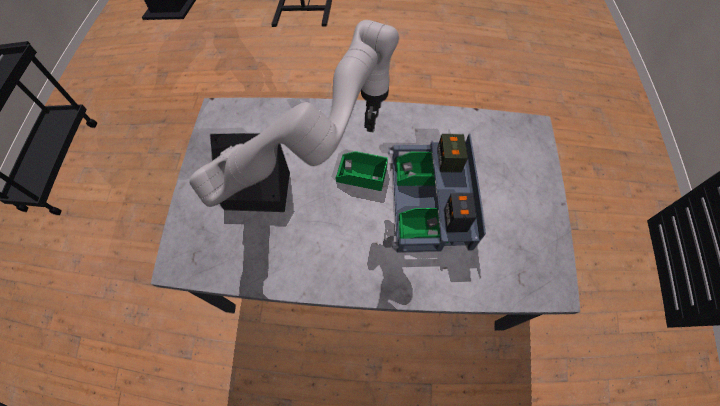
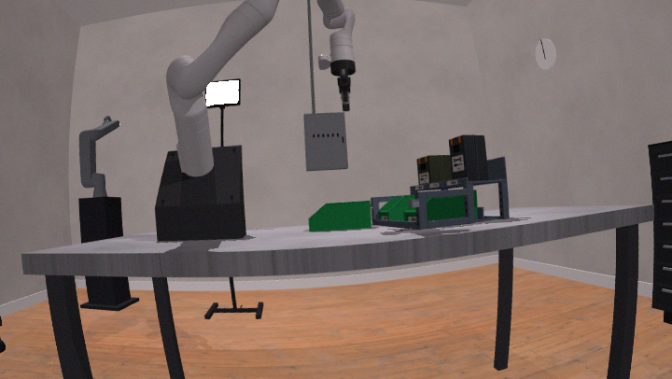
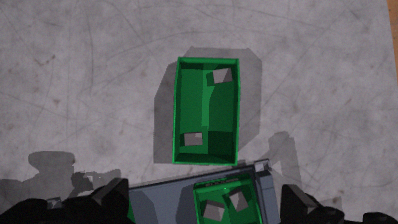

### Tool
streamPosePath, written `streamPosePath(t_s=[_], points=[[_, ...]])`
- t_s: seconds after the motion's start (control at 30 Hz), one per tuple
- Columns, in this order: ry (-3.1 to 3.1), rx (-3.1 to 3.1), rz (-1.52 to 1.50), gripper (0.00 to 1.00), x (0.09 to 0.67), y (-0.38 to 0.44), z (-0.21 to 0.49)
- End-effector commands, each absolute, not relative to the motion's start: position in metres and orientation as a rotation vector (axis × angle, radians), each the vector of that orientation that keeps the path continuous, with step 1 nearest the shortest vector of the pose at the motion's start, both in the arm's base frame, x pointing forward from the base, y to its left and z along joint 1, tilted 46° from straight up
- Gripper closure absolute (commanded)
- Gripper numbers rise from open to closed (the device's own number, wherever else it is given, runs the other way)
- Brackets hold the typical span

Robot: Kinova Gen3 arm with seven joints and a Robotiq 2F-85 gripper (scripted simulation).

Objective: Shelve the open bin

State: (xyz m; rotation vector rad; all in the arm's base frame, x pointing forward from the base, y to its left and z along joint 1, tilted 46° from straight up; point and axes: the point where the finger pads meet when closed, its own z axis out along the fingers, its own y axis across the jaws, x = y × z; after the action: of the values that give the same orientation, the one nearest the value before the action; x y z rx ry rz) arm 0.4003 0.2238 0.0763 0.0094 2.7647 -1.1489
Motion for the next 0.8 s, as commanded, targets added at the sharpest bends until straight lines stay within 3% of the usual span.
streamPosePath(t_s=[0.0,0.77], points=[[2.765,0.011,-1.144,0.00,0.386,0.240,0.059],[2.765,0.012,-1.143,0.00,0.359,0.266,0.027]])
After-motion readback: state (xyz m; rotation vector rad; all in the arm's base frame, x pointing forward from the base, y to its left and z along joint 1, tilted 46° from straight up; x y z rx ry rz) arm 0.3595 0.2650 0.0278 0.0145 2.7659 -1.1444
